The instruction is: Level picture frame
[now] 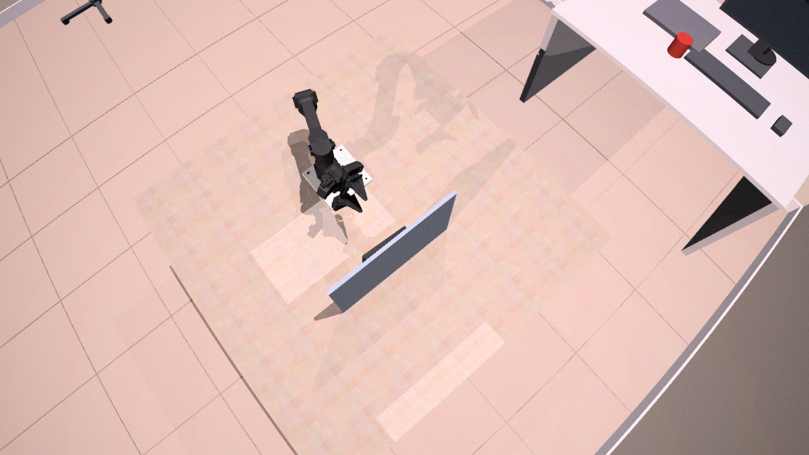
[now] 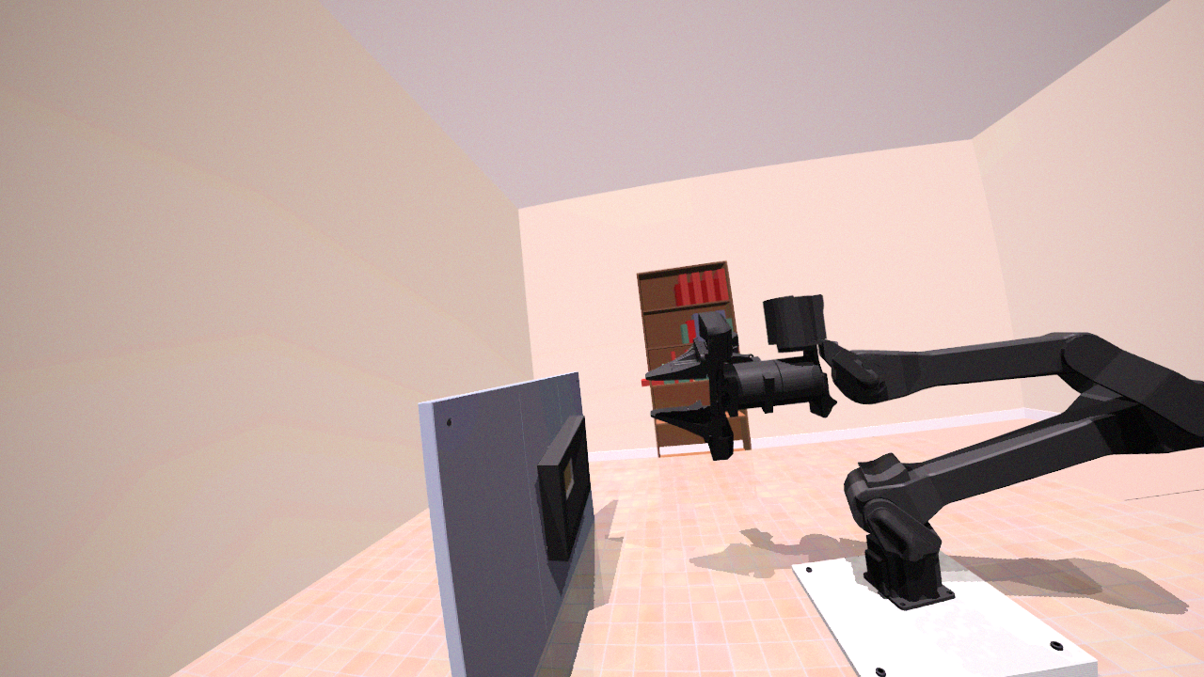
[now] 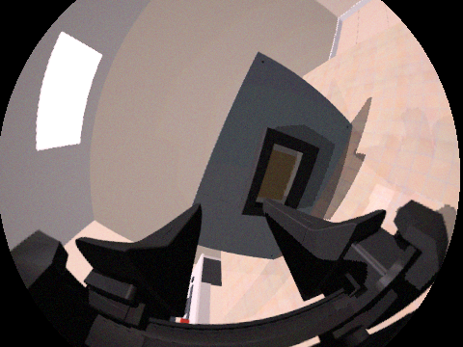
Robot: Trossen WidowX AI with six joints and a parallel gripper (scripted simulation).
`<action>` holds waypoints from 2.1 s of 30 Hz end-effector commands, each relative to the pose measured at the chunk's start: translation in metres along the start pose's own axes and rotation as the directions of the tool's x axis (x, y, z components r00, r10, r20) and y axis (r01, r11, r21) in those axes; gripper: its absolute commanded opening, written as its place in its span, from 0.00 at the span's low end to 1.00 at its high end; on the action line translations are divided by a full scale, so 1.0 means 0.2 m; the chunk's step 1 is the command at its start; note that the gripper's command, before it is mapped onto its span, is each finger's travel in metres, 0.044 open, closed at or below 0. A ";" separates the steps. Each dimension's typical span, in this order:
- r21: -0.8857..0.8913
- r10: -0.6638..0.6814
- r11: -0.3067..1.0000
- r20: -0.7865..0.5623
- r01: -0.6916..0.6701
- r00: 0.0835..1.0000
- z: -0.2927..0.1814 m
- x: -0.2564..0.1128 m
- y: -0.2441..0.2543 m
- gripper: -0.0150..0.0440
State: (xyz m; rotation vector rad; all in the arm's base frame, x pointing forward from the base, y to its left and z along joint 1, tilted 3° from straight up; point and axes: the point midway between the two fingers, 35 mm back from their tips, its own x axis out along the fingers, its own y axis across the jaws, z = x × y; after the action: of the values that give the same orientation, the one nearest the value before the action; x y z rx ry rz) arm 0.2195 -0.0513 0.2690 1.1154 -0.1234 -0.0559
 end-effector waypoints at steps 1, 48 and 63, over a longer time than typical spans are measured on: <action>-0.003 -0.002 1.000 0.004 0.002 1.000 0.00 0.00 0.00 0.69; 0.009 0.000 1.000 0.000 0.000 1.000 0.00 0.00 -0.01 0.69; 0.270 -0.002 0.963 0.004 0.001 1.000 -0.05 0.02 -0.28 0.69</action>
State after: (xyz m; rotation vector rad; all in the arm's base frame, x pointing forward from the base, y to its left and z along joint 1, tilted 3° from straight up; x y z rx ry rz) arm 0.2249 -0.0677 0.2176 1.3742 -0.1429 -0.0463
